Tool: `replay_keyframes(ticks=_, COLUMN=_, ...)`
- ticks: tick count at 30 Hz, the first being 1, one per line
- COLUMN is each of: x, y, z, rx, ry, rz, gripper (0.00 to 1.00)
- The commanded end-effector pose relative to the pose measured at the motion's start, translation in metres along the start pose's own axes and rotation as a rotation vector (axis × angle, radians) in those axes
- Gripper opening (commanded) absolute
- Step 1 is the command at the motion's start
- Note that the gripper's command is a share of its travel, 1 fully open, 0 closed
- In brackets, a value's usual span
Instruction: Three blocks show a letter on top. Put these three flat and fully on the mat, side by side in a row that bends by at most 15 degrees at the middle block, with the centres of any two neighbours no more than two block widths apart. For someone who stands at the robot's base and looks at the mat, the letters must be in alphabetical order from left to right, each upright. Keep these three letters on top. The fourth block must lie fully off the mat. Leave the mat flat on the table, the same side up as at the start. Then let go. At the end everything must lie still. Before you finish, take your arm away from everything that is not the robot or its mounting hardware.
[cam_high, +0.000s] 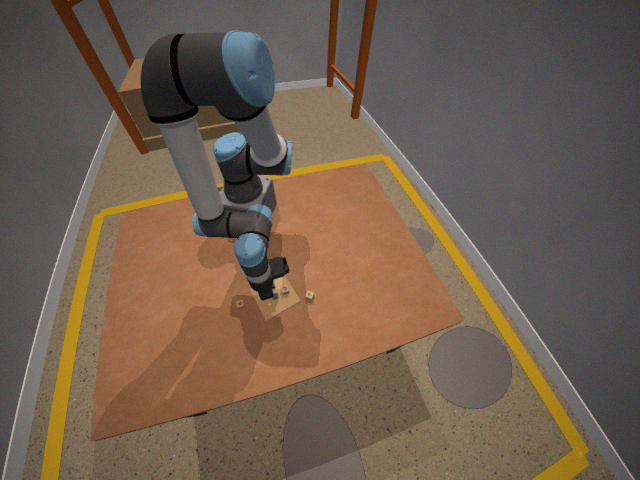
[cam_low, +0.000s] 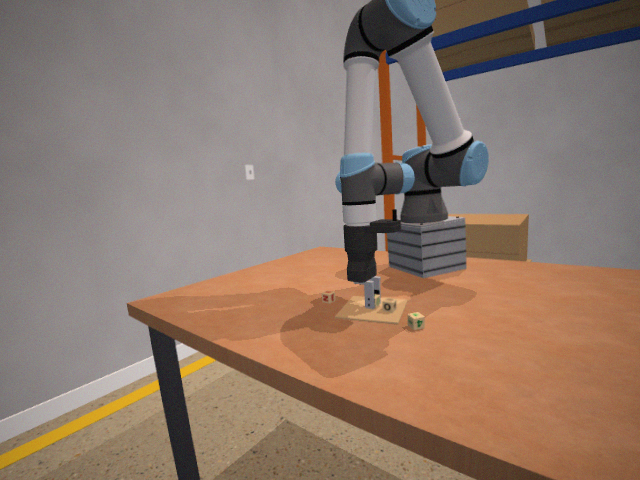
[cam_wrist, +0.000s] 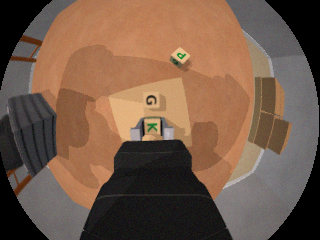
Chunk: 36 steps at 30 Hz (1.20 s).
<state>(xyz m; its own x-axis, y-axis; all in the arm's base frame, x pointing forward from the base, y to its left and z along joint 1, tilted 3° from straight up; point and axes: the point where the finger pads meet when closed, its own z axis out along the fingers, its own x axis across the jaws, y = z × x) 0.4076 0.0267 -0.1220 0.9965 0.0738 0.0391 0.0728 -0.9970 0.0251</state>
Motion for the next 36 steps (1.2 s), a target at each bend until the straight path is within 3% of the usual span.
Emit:
replay_keyframes(ticks=1, x=0.0004, y=0.0001, z=0.0001, rx=0.000, ry=0.001, rz=0.000, gripper=0.49)
replay_keyframes(ticks=36, x=0.0004, y=0.0001, z=0.0035, rx=0.000, ry=0.001, rz=0.000, gripper=0.49)
